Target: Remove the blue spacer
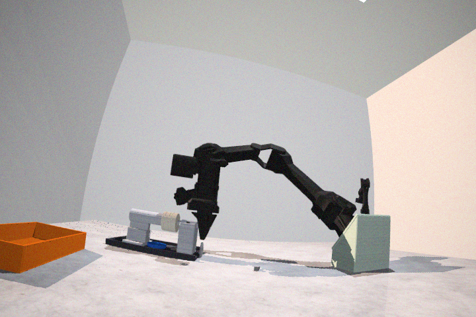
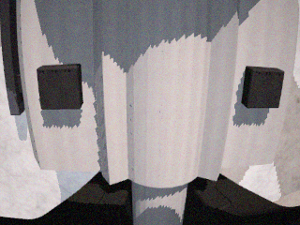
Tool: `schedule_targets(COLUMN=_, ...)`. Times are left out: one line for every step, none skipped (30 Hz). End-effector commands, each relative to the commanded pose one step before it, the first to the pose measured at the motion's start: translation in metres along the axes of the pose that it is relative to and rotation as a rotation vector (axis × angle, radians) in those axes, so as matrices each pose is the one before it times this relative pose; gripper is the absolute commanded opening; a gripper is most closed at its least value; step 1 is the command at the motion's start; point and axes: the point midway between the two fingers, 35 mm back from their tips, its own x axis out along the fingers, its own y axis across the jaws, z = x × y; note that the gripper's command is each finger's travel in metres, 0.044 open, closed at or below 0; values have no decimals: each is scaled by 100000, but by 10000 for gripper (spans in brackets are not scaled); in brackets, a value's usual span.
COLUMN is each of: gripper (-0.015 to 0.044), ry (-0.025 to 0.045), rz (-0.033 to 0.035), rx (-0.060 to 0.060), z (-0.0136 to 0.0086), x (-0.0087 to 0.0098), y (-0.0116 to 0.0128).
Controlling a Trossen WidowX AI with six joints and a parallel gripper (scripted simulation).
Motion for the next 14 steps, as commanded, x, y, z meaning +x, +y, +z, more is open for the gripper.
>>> schedule_targets(gripper=26, ry=0, rz=0, rx=0, z=0, x=0, y=0)
schedule_targets(gripper=53, ry=0, rz=0, rx=0, z=0, x=0, y=0)
schedule_targets(gripper=79, ry=0, rz=0, rx=0, z=0, x=0, y=0)
schedule_targets(gripper=105, ry=0, rz=0, rx=0, z=0, x=0, y=0)
schedule_targets(gripper=131, ry=0, rz=0, rx=0, z=0, x=0, y=0)
schedule_targets(gripper=157, ry=0, rz=0, rx=0, z=0, x=0, y=0)
schedule_targets(gripper=184, ry=0, rz=0, rx=0, z=0, x=0, y=0)
schedule_targets(gripper=210, ry=0, rz=0, rx=0, z=0, x=0, y=0)
schedule_targets(gripper=236, ry=0, rz=0, rx=0, z=0, x=0, y=0)
schedule_targets(gripper=262, ry=0, rz=0, rx=0, z=0, x=0, y=0)
schedule_targets(gripper=289, ry=0, rz=0, rx=0, z=0, x=0, y=0)
schedule_targets(gripper=315, ry=0, rz=0, rx=0, z=0, x=0, y=0)
schedule_targets(gripper=341, ry=-43, rz=49, rx=7, z=19, x=-243, y=13)
schedule_targets(gripper=368, ry=-90, rz=98, rx=15, z=34, x=-515, y=25)
